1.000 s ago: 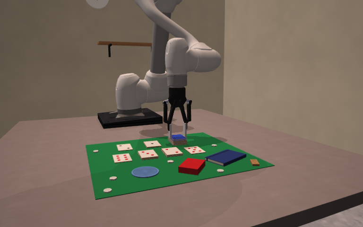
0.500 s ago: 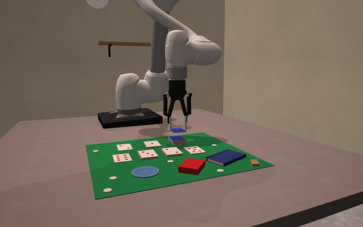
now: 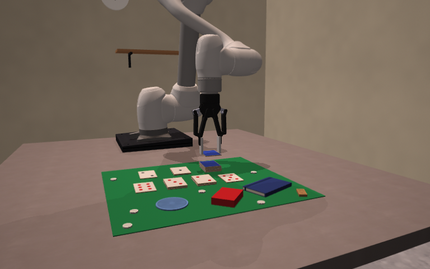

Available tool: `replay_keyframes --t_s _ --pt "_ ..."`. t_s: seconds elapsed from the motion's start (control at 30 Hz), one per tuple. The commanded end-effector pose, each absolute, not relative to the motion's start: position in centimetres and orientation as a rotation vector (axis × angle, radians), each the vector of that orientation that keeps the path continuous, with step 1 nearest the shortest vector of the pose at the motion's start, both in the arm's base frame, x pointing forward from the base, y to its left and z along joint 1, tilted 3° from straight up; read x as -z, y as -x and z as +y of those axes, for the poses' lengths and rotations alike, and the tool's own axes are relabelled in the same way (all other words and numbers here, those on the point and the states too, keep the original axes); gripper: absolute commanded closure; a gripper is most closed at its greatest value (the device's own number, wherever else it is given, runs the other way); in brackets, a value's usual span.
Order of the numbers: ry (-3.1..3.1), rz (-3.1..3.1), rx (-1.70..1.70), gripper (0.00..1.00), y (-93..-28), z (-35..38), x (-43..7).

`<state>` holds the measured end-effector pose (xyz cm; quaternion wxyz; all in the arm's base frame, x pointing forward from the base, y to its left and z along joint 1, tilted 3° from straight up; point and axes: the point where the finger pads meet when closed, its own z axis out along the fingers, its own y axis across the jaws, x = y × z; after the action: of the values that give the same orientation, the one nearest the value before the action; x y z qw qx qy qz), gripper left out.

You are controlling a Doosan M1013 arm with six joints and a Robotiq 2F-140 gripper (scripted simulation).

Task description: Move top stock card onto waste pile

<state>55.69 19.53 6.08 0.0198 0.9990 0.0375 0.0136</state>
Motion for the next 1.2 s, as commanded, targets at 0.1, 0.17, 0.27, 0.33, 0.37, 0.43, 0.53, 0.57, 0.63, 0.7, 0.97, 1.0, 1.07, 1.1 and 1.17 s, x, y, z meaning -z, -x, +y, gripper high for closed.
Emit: replay_keyframes --t_s 0.1,0.17,0.27,0.33,0.37,0.43,0.53,0.57,0.63,0.7,0.97,1.0,1.07,1.1,1.17 --pt "-3.100 0.117 -0.042 0.57 -55.7 19.1 -6.1" --pt "-3.100 0.117 -0.042 0.57 -55.7 18.9 -6.1" --pt "-3.100 0.118 -0.042 0.57 -55.8 18.0 -6.2" --pt "-3.100 0.119 -0.042 0.57 -55.9 17.1 -6.2" --pt "-3.100 0.119 -0.042 0.57 -56.0 16.6 -6.2" --pt "-3.100 0.120 -0.042 0.57 -56.1 15.6 -6.3" --pt "-3.100 0.122 -0.042 0.57 -56.2 13.8 -6.3" --pt "-3.099 0.122 -0.042 0.57 -56.3 13.2 -6.4" --pt "-3.099 0.123 -0.042 0.57 -56.4 12.0 -6.4" --pt "-3.099 0.123 -0.042 0.57 -56.4 12.0 -6.4" --pt "-3.099 0.127 -0.042 0.57 -56.7 8.4 -6.5" --pt "-3.099 0.127 -0.042 0.57 -56.7 8.2 -6.6" --pt "-3.099 0.127 -0.042 0.57 -56.8 7.8 -6.6" --pt "-3.099 0.127 -0.042 0.57 -56.8 7.7 -6.6" --pt "-3.099 0.127 -0.042 0.57 -56.8 7.6 -6.6"
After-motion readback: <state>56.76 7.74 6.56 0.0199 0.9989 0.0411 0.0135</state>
